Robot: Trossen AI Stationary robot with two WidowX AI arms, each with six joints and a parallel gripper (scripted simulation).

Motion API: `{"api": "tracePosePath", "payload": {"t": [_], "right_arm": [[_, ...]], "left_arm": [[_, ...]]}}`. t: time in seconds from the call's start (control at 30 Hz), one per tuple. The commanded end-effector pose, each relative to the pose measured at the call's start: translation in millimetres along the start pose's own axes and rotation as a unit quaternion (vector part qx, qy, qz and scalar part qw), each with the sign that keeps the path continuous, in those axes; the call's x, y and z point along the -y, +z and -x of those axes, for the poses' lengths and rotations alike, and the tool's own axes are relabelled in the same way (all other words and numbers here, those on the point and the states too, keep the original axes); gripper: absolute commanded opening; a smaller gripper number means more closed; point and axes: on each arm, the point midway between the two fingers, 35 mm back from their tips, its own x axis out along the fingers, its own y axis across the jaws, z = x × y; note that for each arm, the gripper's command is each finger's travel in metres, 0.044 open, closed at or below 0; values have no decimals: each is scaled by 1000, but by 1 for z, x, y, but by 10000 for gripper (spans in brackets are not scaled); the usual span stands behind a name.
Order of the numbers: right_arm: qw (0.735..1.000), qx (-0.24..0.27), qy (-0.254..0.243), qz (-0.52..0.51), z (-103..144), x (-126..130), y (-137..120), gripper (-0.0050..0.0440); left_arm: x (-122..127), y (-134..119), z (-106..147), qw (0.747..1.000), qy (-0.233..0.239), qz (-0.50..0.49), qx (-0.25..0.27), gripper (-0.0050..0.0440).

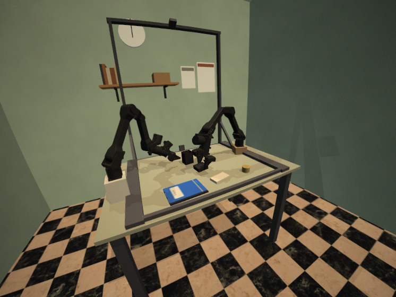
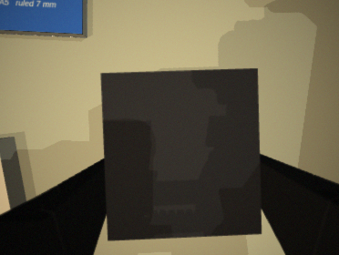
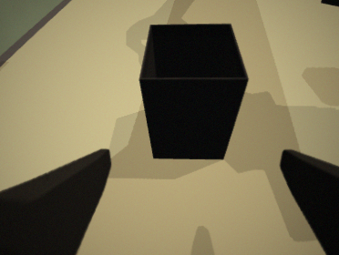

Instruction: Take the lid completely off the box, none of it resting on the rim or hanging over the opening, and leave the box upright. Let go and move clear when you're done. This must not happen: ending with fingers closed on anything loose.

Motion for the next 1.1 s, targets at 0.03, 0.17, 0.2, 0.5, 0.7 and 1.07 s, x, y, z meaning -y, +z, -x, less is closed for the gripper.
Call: {"api": "tracePosePath", "payload": {"t": [0.03, 0.17, 0.2, 0.5, 0.7, 1.07], "right_arm": [[1000, 9, 2, -5, 2, -2, 8, 440], [1000, 9, 2, -5, 2, -2, 8, 440], [1000, 9, 2, -5, 2, -2, 8, 440], [1000, 9, 2, -5, 2, -2, 8, 440], [1000, 9, 2, -5, 2, -2, 8, 440], [1000, 9, 2, -5, 2, -2, 8, 440]], "left_arm": [[0, -2, -7, 1000, -1, -3, 1, -50], [0, -4, -13, 1000, -1, -3, 1, -50], [0, -4, -14, 1000, -1, -3, 1, -50], [0, -6, -21, 1000, -1, -3, 1, -50], [0, -7, -27, 1000, -1, -3, 1, -50], [0, -7, -28, 1000, 0, -3, 1, -50]]}}
